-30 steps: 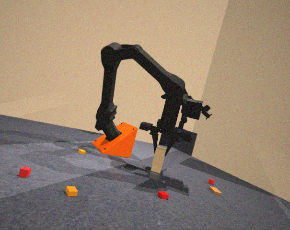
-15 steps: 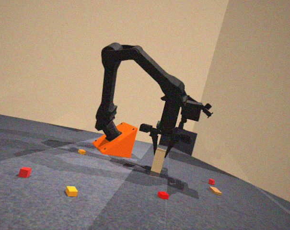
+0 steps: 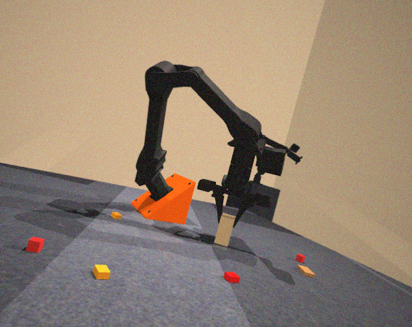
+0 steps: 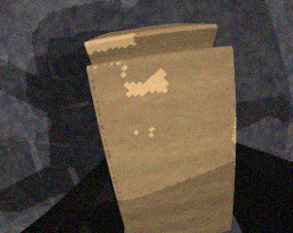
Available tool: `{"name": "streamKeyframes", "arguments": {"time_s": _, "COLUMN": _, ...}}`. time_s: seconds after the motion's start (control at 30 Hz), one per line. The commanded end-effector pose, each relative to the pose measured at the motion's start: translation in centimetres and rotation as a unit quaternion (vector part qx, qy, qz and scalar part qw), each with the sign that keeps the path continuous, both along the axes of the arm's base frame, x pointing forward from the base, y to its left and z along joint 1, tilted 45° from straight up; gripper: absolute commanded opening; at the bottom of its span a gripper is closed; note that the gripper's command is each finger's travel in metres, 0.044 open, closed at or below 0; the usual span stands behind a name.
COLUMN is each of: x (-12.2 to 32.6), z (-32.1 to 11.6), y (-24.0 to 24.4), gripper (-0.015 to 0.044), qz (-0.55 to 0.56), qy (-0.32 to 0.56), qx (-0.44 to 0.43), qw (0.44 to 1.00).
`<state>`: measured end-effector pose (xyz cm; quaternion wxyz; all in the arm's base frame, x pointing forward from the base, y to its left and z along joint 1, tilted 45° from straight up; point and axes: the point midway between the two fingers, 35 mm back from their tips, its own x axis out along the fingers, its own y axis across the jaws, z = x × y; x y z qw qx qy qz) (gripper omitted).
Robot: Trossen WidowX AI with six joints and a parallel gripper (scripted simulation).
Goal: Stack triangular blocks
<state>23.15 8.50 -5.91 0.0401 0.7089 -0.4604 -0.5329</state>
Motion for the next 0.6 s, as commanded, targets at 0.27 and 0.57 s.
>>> {"name": "streamKeyframes", "arguments": {"time_s": 0.27, "x": -0.21, "z": -0.52, "y": -0.37, "gripper": 0.0000, "qz": 0.003, "qy": 0.000, "qx": -0.001, "qw": 1.000}}
{"name": "streamKeyframes", "arguments": {"time_s": 0.57, "x": -0.22, "z": -0.53, "y": -0.38, "gripper": 0.0000, "qz": 0.004, "qy": 0.000, "qx": -0.001, "qw": 1.000}}
